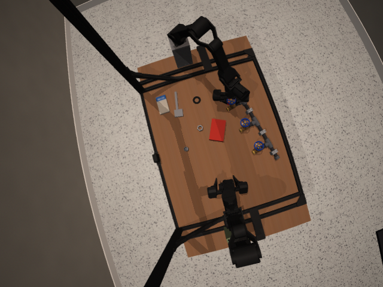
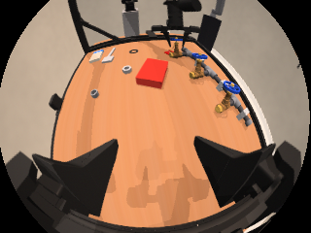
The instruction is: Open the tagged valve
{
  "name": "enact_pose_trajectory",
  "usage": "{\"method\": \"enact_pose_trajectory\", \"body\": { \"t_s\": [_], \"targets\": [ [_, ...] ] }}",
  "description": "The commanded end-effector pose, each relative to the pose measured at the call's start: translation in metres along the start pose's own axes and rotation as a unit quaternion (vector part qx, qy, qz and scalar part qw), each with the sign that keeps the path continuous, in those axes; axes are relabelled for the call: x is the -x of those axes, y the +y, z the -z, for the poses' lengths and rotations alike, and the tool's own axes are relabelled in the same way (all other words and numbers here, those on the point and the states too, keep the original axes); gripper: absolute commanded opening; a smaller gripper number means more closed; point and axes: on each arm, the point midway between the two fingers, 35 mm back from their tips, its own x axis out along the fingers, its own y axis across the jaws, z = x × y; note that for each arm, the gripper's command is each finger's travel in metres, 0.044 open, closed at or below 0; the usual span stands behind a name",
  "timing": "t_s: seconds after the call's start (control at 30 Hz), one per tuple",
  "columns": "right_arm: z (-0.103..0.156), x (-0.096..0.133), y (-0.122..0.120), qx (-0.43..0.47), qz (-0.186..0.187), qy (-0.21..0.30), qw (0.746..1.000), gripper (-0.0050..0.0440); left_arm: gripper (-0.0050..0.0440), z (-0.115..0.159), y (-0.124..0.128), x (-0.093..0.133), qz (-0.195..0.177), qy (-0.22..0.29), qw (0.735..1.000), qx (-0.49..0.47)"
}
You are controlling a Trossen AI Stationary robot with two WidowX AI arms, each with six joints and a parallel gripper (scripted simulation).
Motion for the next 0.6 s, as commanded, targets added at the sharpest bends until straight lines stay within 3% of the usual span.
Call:
{"method": "enact_pose_trajectory", "body": {
  "t_s": [0.0,0.17,0.33,0.5,0.57],
  "targets": [
    [0.0,0.0,0.0,0.0,0.0,0.0,1.0,0.04,0.0,0.0,0.0,0.0,0.0,0.0,0.994,0.109],
    [0.0,0.0,0.0,0.0,0.0,0.0,1.0,0.04,0.0,0.0,0.0,0.0,-0.001,-0.001,0.967,0.255],
    [0.0,0.0,0.0,0.0,0.0,0.0,1.0,0.04,0.0,-0.0001,0.0,0.0,-0.001,-0.001,0.922,0.387],
    [0.0,0.0,0.0,0.0,0.0,0.0,1.0,0.04,0.0,-0.0001,0.0,0.0,-0.001,-0.001,0.92,0.392],
    [0.0,0.0,0.0,0.0,0.0,0.0,1.0,0.04,0.0048,0.0,0.0,0.0,0.0,0.0,0.926,0.378]
  ]
}}
